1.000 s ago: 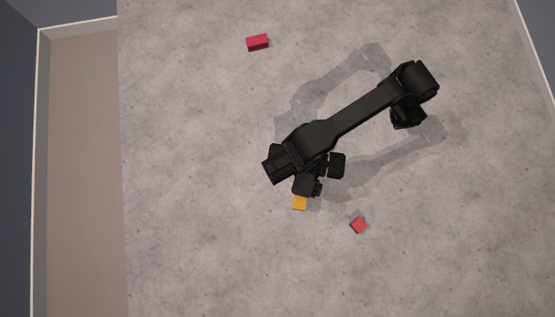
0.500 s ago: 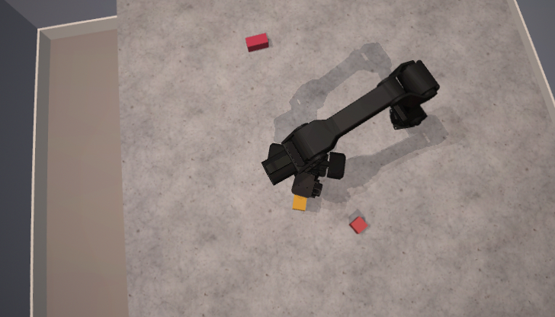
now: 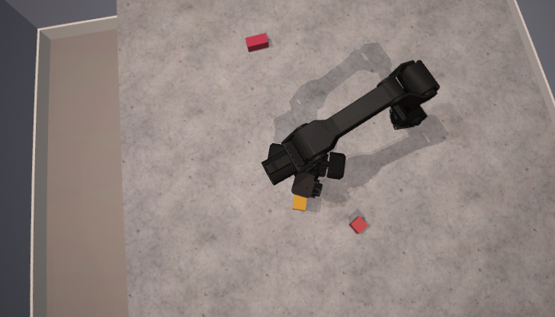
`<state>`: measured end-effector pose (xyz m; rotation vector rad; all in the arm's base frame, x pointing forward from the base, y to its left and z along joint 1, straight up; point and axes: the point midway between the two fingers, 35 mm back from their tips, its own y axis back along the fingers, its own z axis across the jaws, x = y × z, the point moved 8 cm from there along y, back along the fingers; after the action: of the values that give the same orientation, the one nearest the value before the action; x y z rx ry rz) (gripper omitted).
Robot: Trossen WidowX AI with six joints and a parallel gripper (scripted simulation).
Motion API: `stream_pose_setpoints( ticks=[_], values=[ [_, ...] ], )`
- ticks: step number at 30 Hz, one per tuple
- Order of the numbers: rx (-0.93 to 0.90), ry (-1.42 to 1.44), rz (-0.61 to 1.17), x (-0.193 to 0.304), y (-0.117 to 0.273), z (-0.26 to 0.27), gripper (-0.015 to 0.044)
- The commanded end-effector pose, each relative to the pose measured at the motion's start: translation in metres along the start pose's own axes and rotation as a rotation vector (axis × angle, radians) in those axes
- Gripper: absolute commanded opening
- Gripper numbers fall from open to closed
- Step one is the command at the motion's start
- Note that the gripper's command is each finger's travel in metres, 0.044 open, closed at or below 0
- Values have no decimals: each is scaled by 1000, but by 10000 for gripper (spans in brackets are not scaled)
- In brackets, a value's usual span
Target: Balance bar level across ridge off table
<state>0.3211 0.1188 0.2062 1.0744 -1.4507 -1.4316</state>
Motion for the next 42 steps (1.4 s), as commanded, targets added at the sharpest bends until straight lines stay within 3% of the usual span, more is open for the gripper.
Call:
stream_pose_setpoints(
  ticks=[1,42],
  values=[
    [0,-3,-4,0,0,0,0],
    [0,-3,-4,0,-3,0,0]
  ],
)
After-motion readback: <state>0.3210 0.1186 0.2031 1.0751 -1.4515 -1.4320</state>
